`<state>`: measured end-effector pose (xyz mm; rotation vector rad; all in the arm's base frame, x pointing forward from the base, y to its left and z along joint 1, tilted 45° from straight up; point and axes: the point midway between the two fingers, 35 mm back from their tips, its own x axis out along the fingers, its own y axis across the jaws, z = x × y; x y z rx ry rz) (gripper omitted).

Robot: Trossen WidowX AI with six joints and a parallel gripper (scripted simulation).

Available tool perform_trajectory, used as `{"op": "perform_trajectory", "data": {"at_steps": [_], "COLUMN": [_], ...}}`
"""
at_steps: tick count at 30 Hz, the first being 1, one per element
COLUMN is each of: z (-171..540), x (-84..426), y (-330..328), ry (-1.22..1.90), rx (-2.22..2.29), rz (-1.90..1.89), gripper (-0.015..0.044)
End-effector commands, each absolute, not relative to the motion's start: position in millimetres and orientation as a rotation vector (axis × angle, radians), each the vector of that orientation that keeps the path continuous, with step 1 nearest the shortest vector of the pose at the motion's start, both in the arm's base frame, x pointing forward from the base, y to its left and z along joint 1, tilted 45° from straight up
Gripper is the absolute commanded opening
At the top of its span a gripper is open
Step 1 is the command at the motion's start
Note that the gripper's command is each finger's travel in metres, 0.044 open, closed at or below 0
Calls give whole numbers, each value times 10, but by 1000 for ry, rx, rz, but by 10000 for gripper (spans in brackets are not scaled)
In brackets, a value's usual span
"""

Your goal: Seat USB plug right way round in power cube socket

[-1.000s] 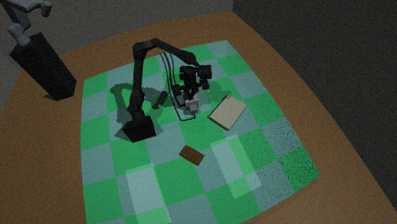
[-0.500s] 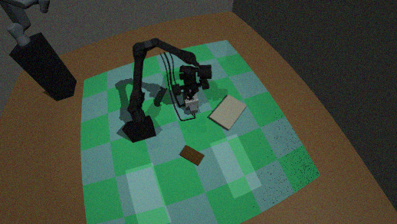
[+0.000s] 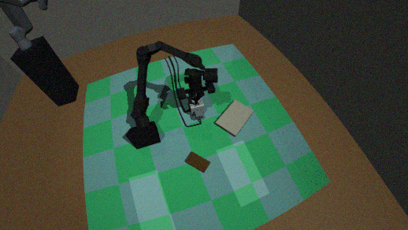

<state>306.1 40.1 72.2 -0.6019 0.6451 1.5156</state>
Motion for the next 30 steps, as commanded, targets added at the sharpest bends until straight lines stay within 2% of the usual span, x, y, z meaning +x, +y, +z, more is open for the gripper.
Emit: {"op": "perform_trajectory", "data": {"at_steps": [1,30], "z": [751,849], "x": [3074,3075], "y": [362,270], "ry": [645,664], "rx": [-609,-586], "rz": [1512,1503], "gripper": [0,0]}}
